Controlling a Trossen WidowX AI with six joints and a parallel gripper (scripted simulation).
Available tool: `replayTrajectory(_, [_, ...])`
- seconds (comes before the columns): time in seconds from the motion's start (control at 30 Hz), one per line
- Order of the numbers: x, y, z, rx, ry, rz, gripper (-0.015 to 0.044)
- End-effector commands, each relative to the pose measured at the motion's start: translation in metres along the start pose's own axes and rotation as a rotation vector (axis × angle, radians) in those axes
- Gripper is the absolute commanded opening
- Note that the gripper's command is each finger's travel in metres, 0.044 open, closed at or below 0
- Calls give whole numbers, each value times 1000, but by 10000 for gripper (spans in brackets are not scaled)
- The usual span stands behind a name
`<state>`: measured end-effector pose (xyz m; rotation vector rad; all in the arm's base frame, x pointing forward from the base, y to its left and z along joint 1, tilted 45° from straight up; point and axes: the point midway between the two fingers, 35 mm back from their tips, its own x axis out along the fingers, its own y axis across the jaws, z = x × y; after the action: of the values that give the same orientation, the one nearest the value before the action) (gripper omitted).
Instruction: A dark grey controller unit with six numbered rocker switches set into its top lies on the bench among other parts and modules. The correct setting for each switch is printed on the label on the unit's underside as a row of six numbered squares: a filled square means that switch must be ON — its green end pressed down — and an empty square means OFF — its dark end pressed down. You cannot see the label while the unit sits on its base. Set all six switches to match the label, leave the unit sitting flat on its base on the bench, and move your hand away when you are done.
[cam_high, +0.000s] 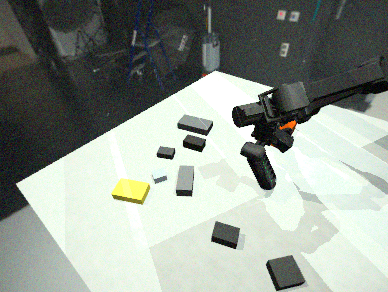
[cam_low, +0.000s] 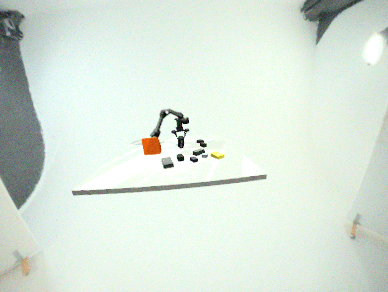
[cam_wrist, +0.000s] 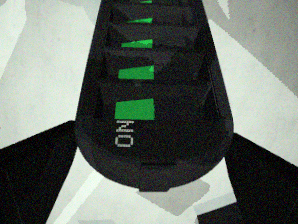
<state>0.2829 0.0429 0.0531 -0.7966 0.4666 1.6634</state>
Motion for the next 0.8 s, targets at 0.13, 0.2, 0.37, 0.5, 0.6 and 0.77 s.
replayTrajectory(0.13, [10, 3, -2, -5, -13, 24, 338])
replayTrajectory(0.2, [10, 3, -4, -5, -13, 24, 338])
replayTrajectory(0.37, [12, 3, -7, -5, -13, 24, 338])
replayTrajectory(0.5, [14, 3, -10, -5, -13, 24, 338])
replayTrajectory(0.6, [15, 3, -12, -5, -13, 24, 338])
replayTrajectory(0.77, [17, 3, -15, -6, -13, 24, 338])
